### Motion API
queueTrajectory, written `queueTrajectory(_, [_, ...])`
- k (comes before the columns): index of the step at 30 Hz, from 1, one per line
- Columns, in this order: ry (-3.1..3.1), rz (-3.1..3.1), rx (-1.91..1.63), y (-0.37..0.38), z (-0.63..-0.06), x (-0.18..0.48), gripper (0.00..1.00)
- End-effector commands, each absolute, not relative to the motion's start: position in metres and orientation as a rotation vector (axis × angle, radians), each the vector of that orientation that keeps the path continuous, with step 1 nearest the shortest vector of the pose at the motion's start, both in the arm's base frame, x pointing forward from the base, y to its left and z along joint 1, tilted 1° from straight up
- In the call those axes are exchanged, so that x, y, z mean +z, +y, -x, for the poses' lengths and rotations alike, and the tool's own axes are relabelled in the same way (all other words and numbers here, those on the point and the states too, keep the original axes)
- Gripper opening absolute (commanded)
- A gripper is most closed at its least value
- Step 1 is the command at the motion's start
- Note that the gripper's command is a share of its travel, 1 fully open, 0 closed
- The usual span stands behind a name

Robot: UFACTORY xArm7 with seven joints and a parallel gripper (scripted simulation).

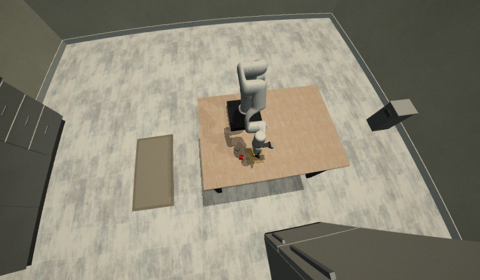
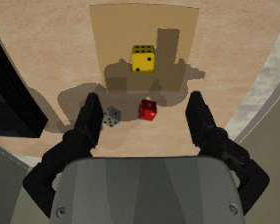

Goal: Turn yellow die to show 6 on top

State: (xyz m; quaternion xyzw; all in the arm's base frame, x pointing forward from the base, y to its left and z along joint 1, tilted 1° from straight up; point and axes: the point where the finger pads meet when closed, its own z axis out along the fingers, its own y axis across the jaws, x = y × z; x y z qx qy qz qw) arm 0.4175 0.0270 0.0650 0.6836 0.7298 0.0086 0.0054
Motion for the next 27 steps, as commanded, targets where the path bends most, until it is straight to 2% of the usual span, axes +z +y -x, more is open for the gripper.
queueTrajectory(1, [2.283, -2.139, 0.032, 0.0271, -0.4190, 0.0663, 1.00])
queueTrajectory(12, [2.278, -2.144, 0.032, 0.0270, -0.4175, 0.0621, 1.00])
queueTrajectory(13, [2.278, -2.144, 0.032, 0.0270, -0.4175, 0.0621, 0.47])
queueTrajectory(27, [2.278, -2.144, 0.032, 0.0270, -0.4175, 0.0621, 0.47])
